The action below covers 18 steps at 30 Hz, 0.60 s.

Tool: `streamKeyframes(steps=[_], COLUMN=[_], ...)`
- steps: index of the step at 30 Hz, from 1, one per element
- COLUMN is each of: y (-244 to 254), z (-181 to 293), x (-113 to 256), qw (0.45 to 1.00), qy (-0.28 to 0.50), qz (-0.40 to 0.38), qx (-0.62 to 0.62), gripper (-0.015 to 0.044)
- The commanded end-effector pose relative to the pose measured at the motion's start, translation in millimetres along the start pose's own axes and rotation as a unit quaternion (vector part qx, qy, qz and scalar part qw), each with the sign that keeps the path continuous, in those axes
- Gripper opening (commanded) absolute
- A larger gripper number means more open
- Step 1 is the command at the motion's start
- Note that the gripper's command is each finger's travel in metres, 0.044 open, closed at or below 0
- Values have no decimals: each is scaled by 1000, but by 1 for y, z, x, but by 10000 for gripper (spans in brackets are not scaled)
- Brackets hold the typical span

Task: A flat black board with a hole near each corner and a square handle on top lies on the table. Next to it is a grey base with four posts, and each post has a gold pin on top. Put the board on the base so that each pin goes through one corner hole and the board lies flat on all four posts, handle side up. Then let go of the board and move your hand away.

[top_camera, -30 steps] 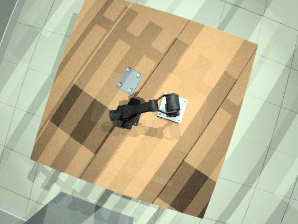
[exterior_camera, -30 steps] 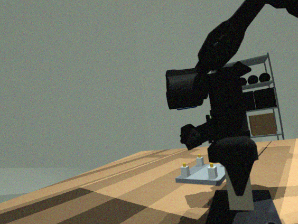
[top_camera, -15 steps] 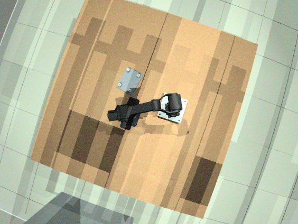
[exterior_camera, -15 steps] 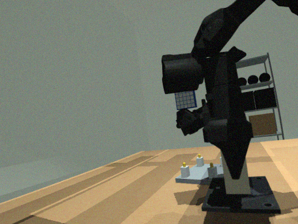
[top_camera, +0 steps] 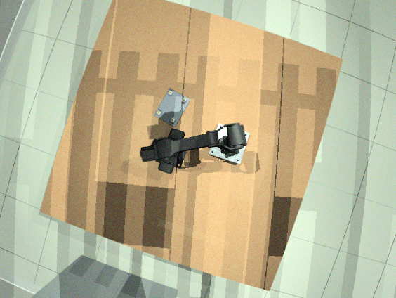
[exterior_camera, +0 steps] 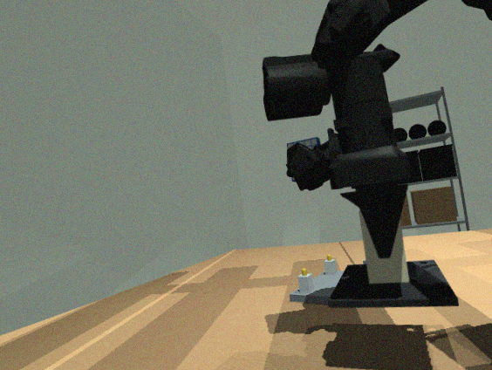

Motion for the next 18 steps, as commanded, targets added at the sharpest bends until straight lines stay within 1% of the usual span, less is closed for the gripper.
streamKeyframes(steps=[1,6,18], y=[-1,-2,-15], z=[1,3,-13], x=[12,24,25], qw=[1000,1000,1000], qy=[0,0,0], qz=[-1,-1,-1], qx=[-2,-2,-11], gripper=[0,0,0])
Point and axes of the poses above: the point midway between the two fingers, 35 mm back from their tips, its own x axis back along the fingers, its own y axis across the jaws, z = x × y, the point moved 10 cm from there along x, back along the fingers, and after that the axes turned 4 degrees about -x, right-handed, at the moved point
